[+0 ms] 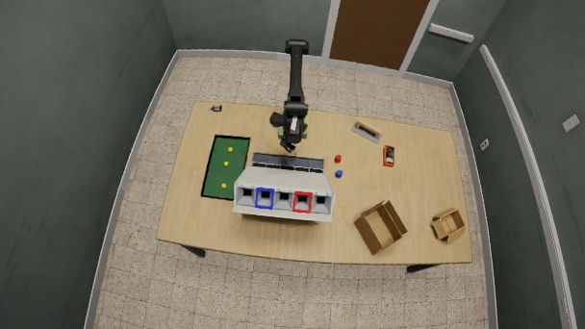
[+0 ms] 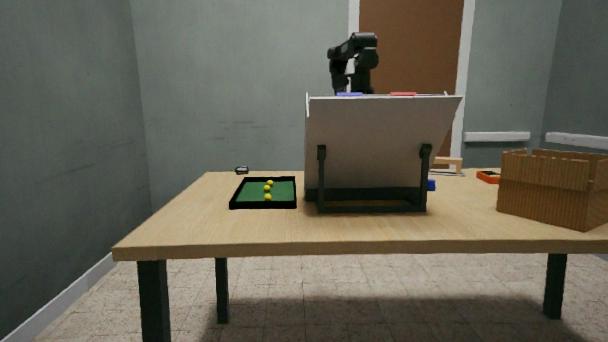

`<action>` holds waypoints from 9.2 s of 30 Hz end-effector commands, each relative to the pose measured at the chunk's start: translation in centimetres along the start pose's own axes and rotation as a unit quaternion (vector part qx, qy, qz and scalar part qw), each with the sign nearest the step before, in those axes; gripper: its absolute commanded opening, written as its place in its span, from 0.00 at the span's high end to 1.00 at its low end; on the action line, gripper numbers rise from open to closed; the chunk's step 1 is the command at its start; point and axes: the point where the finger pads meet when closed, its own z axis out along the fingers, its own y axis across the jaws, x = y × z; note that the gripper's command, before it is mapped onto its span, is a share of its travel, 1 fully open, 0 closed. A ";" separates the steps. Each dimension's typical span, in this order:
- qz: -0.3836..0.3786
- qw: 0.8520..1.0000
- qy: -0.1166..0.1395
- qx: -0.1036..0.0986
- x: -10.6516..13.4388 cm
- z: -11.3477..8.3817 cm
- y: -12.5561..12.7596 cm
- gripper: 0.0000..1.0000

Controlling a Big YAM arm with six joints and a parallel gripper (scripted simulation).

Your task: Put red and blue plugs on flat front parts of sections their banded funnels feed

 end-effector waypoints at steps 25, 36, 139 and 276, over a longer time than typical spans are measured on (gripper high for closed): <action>0.000 1.000 0.007 -0.015 0.4 -1.3 0.7 0.00; 0.000 1.000 0.007 -0.015 0.4 -1.3 0.7 0.00; -0.823 0.567 -0.010 0.020 -3.2 -1.7 -3.4 0.00; -0.745 0.501 -0.266 -0.351 5.7 -23.6 18.7 0.00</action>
